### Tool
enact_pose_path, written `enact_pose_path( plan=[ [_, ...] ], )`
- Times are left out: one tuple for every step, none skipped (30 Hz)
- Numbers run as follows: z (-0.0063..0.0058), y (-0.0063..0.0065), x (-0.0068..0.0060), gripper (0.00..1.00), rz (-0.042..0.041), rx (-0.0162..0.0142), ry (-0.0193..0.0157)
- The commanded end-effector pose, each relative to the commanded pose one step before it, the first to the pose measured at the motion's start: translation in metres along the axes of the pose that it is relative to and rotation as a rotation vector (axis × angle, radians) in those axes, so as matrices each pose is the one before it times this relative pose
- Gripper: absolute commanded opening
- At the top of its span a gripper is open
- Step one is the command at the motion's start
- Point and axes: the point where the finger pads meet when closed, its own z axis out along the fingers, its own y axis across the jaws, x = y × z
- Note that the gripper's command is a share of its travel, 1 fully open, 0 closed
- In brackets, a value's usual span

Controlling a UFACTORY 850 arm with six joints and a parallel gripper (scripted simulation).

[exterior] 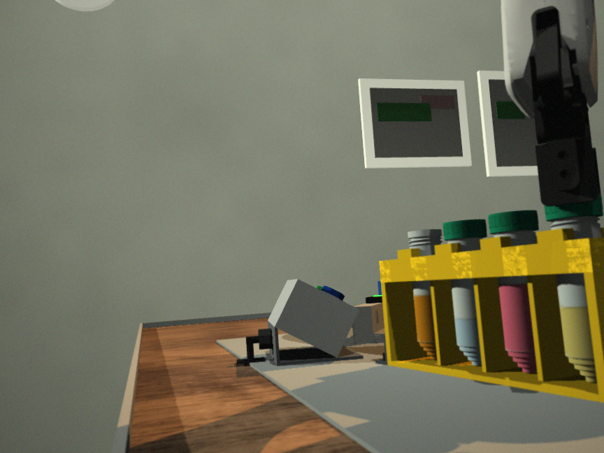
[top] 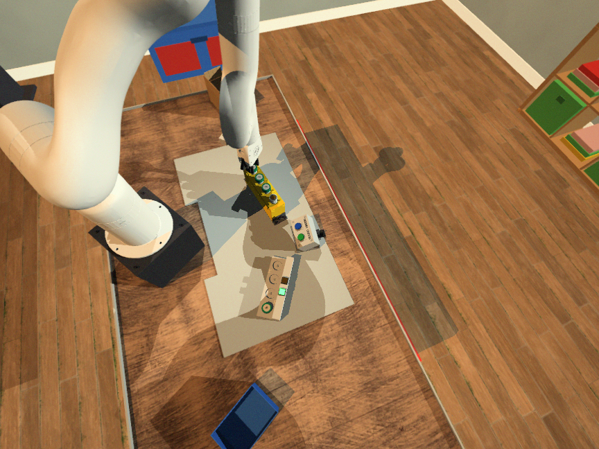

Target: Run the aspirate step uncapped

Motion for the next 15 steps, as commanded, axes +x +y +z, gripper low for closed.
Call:
enact_pose_path(
  plan=[
    [-0.00014,0.00065,-0.00023,0.0,0.00016,-0.00293,-0.00034],
    [0.0,0.0,0.0,0.0,0.0,0.0,0.0],
    [-0.00001,0.00002,-0.00001,0.0,0.0,0.00002,0.0],
    [0.00001,-0.00001,0.0,0.0,0.0,-0.00001,0.0],
    [0.00001,-0.00001,0.0,0.0,0.0,-0.00001,0.0],
    [0.00001,-0.00001,0.0,0.46,0.0,-0.00001,0.0],
    [-0.00001,0.00001,-0.00001,0.46,0.0,0.00001,0.0],
    [0.00001,-0.00001,0.0,0.46,0.0,-0.00001,0.0],
    [0.00001,-0.00001,0.0,0.46,0.0,-0.00001,0.0],
    [-0.00001,0.00002,-0.00001,0.46,0.0,0.00001,0.0],
    [0.00001,-0.00001,0.0,0.46,0.0,-0.00001,0.0],
    [-0.00001,0.0,0.0,0.46,-0.00001,0.00049,-0.00004],
    [0.0,0.0,0.0,0.46,0.0,-0.00005,0.00001],
    [0.0,0.0,0.0,0.46,-0.00003,-0.00002,0.0],
    [0.0,0.0,0.0,0.46,0.00003,0.0,0.0]
  ],
)
